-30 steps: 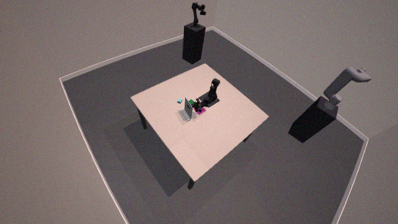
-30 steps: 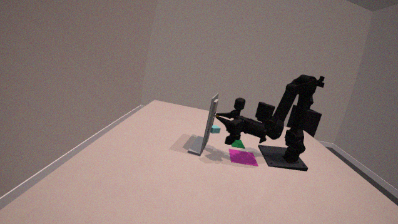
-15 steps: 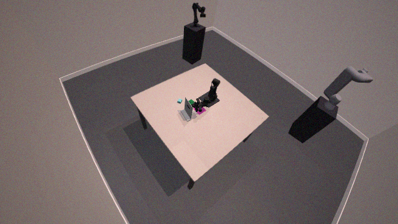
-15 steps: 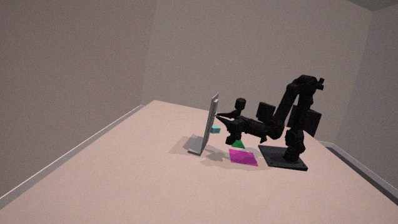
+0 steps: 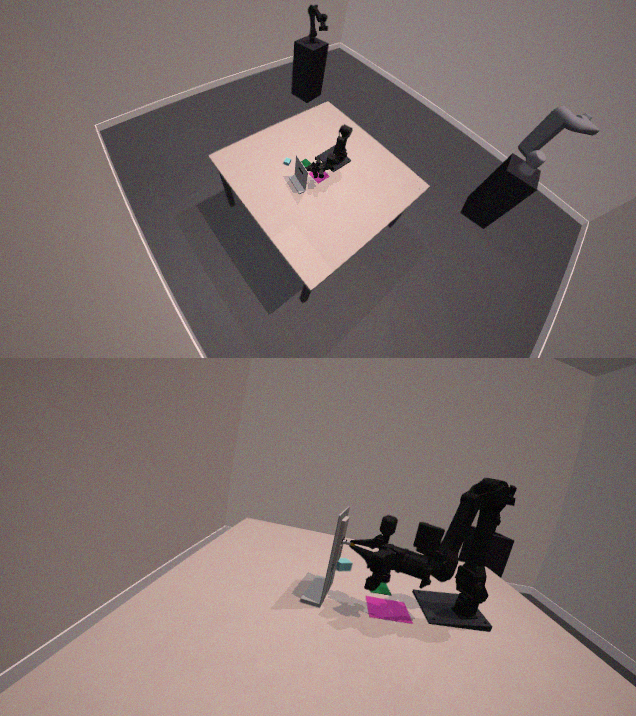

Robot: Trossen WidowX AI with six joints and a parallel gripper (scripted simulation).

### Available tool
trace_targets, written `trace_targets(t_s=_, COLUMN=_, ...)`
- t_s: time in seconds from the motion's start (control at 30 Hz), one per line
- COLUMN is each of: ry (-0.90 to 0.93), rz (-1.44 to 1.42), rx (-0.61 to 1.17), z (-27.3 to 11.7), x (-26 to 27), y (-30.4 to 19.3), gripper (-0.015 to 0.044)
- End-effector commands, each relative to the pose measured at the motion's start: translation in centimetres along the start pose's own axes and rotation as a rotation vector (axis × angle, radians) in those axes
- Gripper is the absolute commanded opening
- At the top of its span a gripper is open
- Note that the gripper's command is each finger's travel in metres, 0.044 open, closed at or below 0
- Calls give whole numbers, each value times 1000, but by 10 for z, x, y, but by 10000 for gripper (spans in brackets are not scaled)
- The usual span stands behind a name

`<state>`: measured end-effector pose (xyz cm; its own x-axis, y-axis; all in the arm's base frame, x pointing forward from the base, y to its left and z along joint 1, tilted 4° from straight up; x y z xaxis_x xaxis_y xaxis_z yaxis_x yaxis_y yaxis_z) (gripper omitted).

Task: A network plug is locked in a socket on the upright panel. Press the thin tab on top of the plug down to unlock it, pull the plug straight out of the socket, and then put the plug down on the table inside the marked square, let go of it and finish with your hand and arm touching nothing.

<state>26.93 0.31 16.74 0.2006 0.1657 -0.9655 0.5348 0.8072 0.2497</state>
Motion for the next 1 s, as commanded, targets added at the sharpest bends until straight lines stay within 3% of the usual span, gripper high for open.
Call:
trace_targets(t_s=0.0, ry=2, rz=-1, rx=0, z=-4, x=1, y=-1, gripper=0)
trace_targets(t_s=0.97, ry=4, rz=-2, rx=1, z=-26, x=0, y=-4, gripper=0)
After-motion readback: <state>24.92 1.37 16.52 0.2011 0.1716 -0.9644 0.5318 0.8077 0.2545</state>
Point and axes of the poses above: the point midway between the two fingers, 35 mm back from their tips, its own z axis out along the fingers, its own x axis across the jaws, y = z × x, the point moved 9 cm from there along -z, back along the fingers, and after that the axes turned 11 degrees about z, right-handed, at the moved point
